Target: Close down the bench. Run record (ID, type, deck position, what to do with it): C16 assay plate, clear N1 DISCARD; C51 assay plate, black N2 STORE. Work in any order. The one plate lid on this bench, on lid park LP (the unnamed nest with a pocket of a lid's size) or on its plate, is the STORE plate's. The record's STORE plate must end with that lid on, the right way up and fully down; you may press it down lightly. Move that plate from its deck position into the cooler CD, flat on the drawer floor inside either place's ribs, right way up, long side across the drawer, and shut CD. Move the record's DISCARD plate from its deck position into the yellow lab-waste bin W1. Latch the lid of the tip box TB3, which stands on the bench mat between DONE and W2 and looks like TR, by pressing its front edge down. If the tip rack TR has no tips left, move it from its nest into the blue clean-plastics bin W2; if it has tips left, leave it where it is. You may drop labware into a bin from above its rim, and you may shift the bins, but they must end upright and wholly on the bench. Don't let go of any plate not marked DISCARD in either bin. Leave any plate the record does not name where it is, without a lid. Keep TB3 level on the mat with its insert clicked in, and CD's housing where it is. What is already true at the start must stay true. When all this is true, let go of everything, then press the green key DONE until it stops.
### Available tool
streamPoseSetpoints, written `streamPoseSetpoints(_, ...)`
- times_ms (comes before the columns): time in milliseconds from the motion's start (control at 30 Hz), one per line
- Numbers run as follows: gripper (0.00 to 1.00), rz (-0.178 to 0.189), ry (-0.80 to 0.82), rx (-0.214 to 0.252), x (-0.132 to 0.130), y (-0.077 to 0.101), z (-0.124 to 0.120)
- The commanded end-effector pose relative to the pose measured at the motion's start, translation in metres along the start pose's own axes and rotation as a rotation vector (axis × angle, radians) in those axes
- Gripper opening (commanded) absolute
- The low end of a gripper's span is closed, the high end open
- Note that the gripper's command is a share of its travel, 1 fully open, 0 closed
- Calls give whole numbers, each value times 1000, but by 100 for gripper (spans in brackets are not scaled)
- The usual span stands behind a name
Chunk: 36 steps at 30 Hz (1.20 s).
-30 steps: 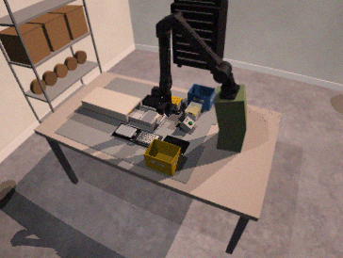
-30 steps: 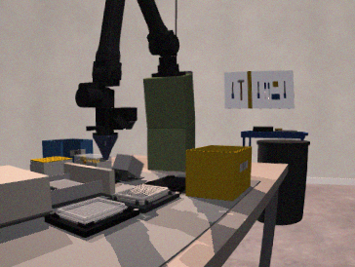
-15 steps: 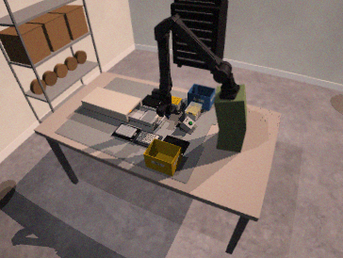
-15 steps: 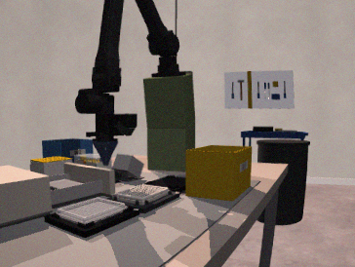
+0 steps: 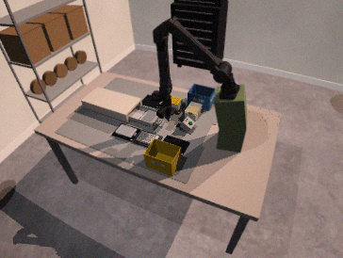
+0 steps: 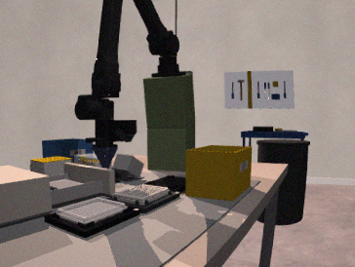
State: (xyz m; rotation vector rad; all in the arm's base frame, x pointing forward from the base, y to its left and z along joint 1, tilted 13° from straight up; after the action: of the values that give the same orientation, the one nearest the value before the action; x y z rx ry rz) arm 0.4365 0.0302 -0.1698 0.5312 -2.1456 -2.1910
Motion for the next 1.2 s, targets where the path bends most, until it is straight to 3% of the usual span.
streamPoseSetpoints(0, 0, -17, 7, 2, -7, -4, 5)
streamPoseSetpoints(133, 0, -19, 7, 2, -7, -6, 5)
streamPoseSetpoints(167, 0, -56, 9, 9, -22, 6, 3)
streamPoseSetpoints(233, 0, -16, 7, 1, -6, -11, 6)
streamPoseSetpoints(433, 0, -13, 8, 1, -5, -19, 6)
streamPoseSetpoints(567, 0, -37, 9, 5, -15, -6, 4)
streamPoseSetpoints(633, 0, -17, 3, 2, -7, -12, 1)
streamPoseSetpoints(1167, 0, -19, 12, 3, -30, -10, -3)
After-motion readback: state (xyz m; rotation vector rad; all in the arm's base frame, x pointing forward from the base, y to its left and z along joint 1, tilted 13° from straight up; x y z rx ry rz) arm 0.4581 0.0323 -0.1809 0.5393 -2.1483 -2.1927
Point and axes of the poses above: the point where the finger pads meet when closed, its own y axis back along the fingers, its own x axis across the jaws, z = x × y, the point moved 6 cm from there along y, back along the fingers, and after that the axes turned 15 degrees about y, right-handed, at the moved point
